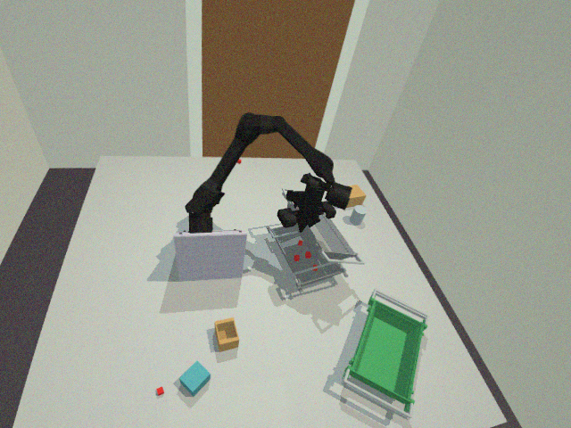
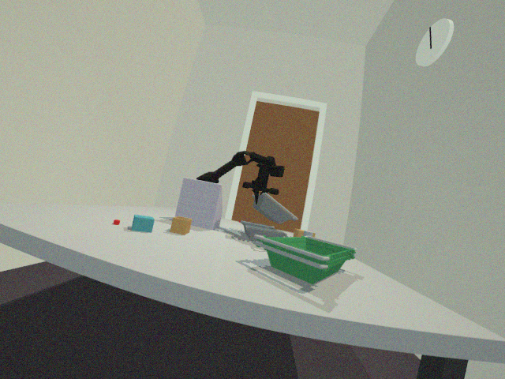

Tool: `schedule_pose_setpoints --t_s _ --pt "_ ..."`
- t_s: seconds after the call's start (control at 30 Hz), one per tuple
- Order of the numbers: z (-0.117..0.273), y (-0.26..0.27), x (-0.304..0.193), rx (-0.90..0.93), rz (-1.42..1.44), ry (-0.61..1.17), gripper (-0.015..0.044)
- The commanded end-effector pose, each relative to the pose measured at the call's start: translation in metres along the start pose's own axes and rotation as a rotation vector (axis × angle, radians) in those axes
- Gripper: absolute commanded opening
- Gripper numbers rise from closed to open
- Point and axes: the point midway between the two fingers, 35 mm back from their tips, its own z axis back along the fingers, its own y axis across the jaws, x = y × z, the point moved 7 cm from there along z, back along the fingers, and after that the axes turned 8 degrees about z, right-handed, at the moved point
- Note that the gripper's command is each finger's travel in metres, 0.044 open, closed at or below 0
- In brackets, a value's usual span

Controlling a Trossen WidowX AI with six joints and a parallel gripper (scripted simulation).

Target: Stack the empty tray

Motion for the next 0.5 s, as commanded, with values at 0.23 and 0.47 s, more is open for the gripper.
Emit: schedule_pose_setpoints --t_s 0.23,0.47 --pt "-0.023 0.001 -0.001 -0.016 -0.009 -0.003 0.0000" --pt "-0.038 0.001 0.000 -0.016 -0.009 -0.004 0.0000"
